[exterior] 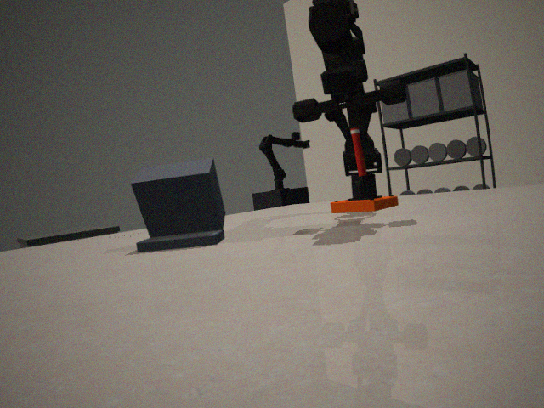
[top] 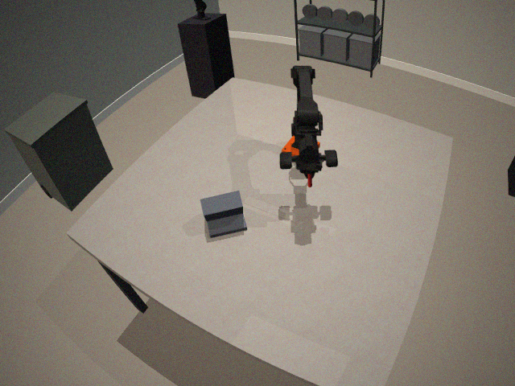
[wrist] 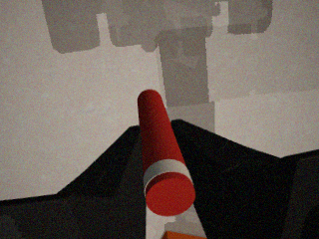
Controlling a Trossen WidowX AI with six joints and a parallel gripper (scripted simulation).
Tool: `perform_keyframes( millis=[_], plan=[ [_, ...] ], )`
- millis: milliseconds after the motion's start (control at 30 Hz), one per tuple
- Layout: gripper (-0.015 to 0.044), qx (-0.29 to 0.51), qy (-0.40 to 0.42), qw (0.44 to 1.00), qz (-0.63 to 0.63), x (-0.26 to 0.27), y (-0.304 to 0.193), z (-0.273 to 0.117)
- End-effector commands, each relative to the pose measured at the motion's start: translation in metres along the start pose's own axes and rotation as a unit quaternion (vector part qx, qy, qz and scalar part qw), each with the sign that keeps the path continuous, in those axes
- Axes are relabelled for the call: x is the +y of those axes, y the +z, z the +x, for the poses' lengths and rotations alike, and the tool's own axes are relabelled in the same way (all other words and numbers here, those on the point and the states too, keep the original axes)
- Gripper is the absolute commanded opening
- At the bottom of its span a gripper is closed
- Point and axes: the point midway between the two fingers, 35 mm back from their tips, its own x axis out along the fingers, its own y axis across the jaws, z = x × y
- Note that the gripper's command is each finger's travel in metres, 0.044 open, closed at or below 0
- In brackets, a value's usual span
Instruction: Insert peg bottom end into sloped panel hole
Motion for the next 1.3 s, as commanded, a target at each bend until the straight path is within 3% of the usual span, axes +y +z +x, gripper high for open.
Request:
perform_keyframes(
  millis=[0,1267],
  plan=[
    [0.0,-0.001,0.008,1.0,0.017,-0.003,0.002,0.0],
    [0.0,-0.006,0.077,0.984,0.162,-0.042,0.014,0.001]
  ],
)
